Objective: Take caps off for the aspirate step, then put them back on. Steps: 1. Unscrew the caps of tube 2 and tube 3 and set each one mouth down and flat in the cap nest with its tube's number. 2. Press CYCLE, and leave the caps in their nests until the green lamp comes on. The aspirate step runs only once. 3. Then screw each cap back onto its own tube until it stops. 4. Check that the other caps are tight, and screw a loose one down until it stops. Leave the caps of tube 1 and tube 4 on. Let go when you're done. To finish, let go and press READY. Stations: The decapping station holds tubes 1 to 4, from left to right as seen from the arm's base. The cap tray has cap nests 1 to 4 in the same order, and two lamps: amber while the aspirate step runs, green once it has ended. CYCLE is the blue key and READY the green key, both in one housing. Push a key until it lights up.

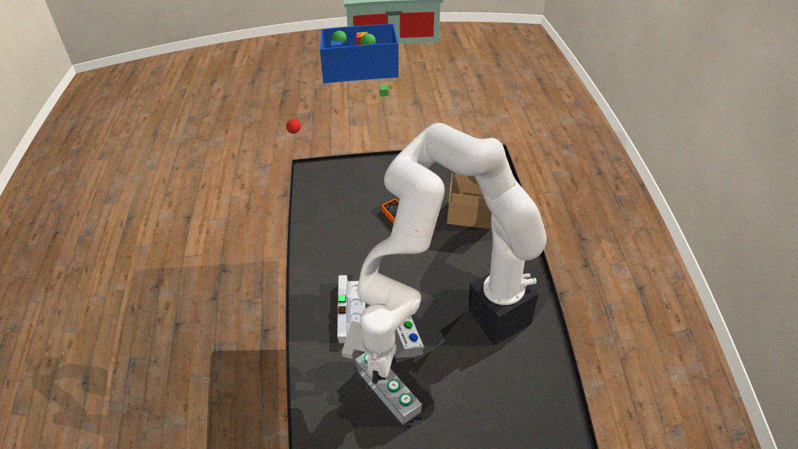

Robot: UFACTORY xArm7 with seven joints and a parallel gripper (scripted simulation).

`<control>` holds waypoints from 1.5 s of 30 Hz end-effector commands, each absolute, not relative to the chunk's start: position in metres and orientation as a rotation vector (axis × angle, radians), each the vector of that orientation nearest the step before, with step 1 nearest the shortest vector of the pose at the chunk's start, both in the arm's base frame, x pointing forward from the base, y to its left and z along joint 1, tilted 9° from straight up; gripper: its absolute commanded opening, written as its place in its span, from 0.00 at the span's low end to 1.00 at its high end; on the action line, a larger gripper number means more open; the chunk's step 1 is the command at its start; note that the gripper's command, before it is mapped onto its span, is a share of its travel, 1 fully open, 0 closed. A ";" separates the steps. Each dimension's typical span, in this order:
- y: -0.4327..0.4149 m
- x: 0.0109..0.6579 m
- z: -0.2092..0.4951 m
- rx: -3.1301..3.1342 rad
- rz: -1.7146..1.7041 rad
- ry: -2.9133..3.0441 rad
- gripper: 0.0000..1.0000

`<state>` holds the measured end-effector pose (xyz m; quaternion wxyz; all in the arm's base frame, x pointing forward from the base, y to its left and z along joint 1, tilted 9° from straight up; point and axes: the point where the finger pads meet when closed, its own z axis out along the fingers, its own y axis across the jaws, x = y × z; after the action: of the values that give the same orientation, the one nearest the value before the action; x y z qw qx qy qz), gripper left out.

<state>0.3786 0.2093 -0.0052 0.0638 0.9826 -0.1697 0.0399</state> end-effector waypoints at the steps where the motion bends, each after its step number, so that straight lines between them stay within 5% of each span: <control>1: 0.210 0.380 -0.006 2.970 0.126 -0.512 0.00; 12: 0.210 0.380 -0.007 2.970 0.126 -0.512 0.00; 13: 0.210 0.380 -0.007 2.970 0.126 -0.512 0.46; 45: 0.209 0.380 -0.012 2.875 0.153 -0.946 0.46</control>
<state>0.3791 0.2084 -0.0110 0.0569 0.9556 -0.2859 0.0429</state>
